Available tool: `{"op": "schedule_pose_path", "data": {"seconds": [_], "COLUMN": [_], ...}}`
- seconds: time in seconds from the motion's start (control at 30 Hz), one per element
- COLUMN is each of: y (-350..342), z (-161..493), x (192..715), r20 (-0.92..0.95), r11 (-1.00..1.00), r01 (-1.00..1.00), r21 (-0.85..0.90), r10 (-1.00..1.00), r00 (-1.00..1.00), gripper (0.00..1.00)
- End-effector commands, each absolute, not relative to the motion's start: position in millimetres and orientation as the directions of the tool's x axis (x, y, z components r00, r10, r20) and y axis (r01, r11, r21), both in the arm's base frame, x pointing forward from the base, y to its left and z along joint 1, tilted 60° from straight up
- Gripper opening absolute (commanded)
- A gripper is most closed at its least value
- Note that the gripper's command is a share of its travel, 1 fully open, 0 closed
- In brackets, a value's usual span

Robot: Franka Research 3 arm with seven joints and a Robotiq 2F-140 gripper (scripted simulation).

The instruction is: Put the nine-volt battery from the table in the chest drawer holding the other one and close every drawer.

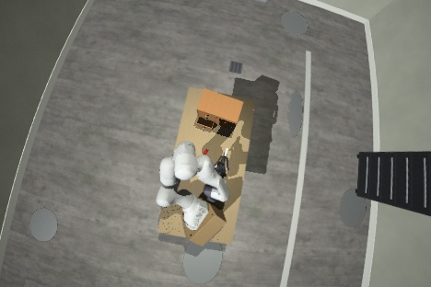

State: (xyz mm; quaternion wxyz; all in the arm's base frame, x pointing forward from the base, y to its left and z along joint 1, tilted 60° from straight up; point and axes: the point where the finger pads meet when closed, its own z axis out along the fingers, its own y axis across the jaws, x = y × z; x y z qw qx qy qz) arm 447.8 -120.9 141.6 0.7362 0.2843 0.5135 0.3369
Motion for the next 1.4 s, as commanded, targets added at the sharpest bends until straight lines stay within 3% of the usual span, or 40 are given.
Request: {"op": "schedule_pose_path", "data": {"seconds": [0.0,1.37], "y": [-120.8,-78.9], "z": [143.0,174.5], "x": [448.3,458.3], "r20": [-0.568,-0.568], "r11": [0.617,0.617], "r01": [-0.202,-0.202], "r21": [0.761,0.761], "r10": [0.783,0.783], "r00": [0.251,0.251], "gripper": [0.00,0.00]}}
